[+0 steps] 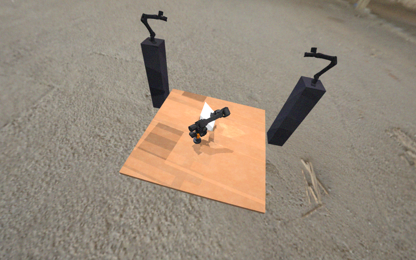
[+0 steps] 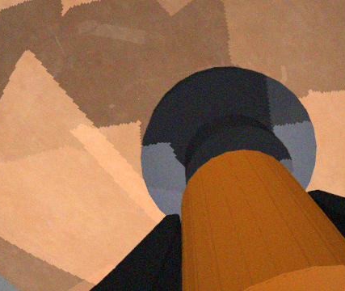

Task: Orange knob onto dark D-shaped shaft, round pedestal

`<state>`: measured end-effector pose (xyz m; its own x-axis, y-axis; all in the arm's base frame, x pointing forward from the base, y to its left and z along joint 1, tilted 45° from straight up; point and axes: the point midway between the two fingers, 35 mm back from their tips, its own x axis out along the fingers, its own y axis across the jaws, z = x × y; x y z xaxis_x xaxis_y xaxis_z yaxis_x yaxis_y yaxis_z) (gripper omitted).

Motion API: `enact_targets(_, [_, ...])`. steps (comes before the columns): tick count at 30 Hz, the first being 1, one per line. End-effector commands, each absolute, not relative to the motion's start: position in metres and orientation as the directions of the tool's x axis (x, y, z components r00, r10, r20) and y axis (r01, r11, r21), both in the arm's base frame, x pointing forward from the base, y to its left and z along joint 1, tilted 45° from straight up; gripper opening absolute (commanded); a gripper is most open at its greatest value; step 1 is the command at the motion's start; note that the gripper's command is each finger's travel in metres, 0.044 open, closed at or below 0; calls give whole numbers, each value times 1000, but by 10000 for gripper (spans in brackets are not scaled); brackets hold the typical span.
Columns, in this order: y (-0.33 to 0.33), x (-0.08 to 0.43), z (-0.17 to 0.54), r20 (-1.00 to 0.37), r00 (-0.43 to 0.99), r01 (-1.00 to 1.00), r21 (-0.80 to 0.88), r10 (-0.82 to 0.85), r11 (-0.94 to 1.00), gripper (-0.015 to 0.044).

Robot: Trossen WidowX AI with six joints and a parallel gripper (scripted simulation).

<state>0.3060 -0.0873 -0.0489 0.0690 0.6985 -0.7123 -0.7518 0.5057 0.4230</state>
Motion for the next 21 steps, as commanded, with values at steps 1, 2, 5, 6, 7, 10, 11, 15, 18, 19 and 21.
enact_targets(1, [-89, 305, -46, -714, 70, -754, 420, 697, 506, 0])
enact_targets(2, [-89, 305, -46, -714, 70, -760, 414, 697, 501, 0])
enact_targets(5, [-89, 305, -46, -714, 70, -808, 369, 697, 459, 0])
enact_targets(6, [-89, 305, -46, -714, 70, -830, 346, 697, 438, 0])
enact_targets(7, [-89, 305, -46, -714, 70, -853, 320, 697, 413, 0])
enact_targets(10, [-89, 306, -47, -714, 70, -873, 294, 697, 389, 0])
enact_targets(11, [-89, 307, -47, -714, 70, -873, 294, 697, 389, 0])
enact_targets(15, [-88, 308, -48, -714, 70, -873, 294, 697, 389, 0])
enact_targets(18, [-89, 309, -48, -714, 70, -873, 294, 697, 389, 0])
enact_targets(19, [-89, 309, -48, -714, 70, -873, 294, 697, 389, 0])
enact_targets(21, [-90, 310, -48, -714, 70, -873, 294, 697, 389, 0])
